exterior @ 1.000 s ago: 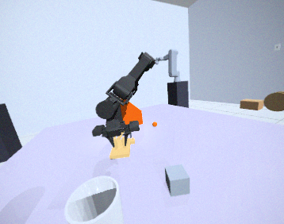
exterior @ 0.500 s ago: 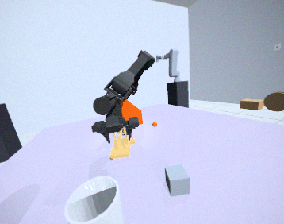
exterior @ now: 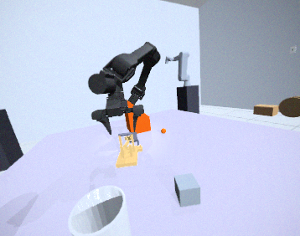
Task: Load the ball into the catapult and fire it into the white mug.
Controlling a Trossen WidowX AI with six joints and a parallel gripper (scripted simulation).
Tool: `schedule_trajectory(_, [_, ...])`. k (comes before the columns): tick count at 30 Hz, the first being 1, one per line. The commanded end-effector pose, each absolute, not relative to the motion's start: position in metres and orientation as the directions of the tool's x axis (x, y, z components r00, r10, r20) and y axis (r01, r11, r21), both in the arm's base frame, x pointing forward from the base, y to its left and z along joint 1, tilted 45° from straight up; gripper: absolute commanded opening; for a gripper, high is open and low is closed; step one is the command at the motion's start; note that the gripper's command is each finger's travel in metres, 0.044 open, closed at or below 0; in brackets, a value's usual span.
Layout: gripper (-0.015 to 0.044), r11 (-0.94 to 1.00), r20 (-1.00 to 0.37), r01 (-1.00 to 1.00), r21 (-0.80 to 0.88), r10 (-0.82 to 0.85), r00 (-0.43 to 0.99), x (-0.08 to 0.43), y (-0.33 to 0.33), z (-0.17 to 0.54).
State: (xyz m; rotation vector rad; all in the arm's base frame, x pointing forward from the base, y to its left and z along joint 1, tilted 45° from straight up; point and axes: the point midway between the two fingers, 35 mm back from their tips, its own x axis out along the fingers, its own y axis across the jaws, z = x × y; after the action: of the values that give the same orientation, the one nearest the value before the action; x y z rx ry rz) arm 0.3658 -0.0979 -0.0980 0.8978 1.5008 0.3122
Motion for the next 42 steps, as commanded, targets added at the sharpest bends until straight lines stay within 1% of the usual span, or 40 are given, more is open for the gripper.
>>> schedule_trajectory(1, [0.044, 0.656, -0.719, 0.34, 0.674, 0.688, 0.099, 0.366, -0.084, -0.111])
schedule_trajectory(4, [0.044, 0.655, -0.718, 0.339, 0.675, 0.689, 0.099, 0.368, -0.067, -0.128])
schedule_trajectory(42, [0.044, 0.653, -0.716, 0.339, 0.677, 0.691, 0.099, 0.372, -0.031, -0.165])
